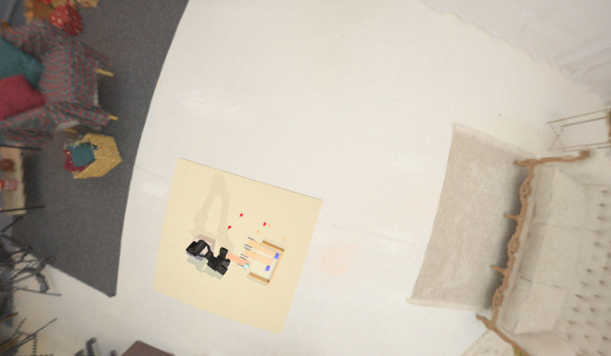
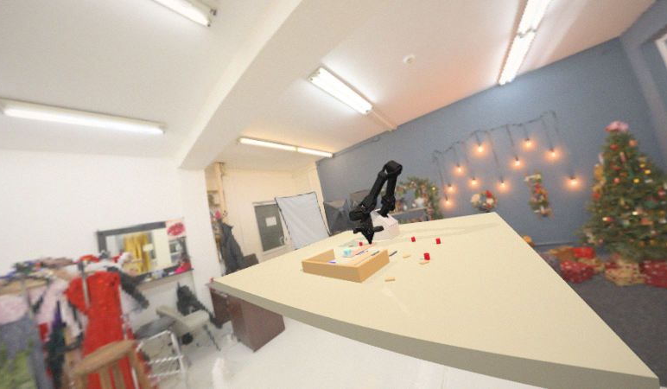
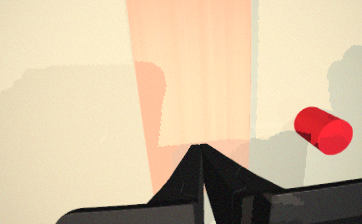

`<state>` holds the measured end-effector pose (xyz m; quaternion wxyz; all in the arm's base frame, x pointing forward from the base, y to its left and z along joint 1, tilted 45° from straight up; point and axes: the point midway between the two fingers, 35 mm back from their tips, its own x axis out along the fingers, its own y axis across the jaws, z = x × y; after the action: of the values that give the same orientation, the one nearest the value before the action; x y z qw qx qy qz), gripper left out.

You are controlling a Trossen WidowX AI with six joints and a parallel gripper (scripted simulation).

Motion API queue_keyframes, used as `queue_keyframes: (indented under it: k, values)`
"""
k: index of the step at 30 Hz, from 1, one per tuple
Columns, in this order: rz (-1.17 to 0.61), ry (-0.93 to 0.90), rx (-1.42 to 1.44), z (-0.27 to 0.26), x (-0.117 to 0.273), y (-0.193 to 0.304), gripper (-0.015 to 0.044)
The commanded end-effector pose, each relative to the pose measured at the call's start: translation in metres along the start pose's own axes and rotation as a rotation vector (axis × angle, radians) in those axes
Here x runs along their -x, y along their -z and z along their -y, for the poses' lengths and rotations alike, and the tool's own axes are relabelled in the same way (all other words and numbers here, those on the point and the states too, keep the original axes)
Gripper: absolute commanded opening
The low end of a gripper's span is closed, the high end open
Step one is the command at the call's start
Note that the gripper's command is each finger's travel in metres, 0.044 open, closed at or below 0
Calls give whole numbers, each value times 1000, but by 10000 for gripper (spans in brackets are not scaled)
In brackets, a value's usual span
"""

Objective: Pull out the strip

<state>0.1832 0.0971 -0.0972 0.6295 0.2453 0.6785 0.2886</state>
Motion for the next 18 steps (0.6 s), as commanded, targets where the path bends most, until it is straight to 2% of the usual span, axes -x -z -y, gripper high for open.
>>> queue_keyframes:
  k: [1, 15, 18]
  values:
    - [-30, 2, -13, 0, -3, 11, 0]
    - [-30, 2, -13, 0, -3, 11, 0]
    - [-10, 5, -5, 1, 14, -2, 0]
